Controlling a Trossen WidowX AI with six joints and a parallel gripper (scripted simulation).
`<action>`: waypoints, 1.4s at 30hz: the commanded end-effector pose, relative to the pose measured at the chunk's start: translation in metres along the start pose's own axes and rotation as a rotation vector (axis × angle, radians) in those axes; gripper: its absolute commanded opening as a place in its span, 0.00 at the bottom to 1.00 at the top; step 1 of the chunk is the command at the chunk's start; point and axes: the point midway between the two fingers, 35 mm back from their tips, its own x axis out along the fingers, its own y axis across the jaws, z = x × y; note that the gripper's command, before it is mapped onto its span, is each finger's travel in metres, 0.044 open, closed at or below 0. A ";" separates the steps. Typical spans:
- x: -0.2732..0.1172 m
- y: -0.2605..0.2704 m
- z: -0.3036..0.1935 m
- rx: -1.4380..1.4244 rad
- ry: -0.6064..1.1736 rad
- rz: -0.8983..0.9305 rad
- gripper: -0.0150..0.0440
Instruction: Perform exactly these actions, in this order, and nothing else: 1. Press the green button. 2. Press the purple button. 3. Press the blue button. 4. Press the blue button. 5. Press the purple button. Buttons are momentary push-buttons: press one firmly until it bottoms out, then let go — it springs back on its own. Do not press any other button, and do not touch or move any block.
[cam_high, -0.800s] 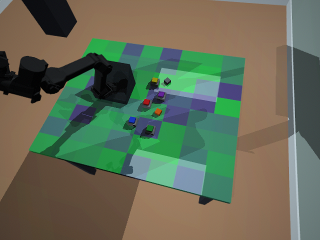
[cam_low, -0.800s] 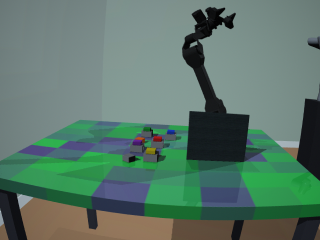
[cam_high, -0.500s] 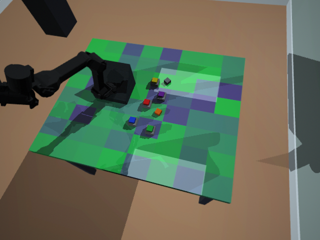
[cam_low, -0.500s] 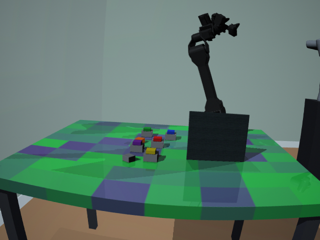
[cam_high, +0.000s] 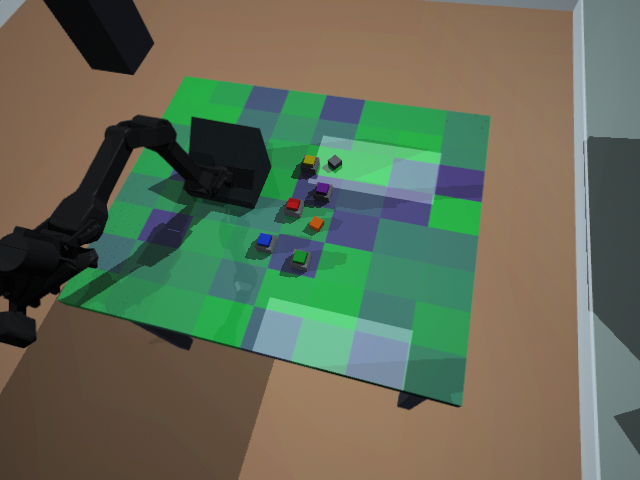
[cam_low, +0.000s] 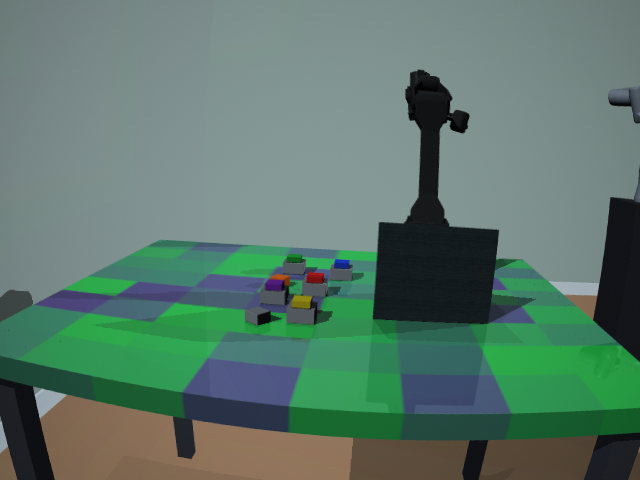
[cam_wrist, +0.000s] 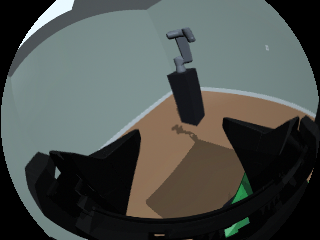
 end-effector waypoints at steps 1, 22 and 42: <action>-0.004 0.027 -0.073 -0.125 0.222 0.084 0.93; -0.209 0.093 -0.310 -0.858 0.929 0.675 0.93; -0.478 -0.024 -0.333 -1.954 0.876 1.536 0.93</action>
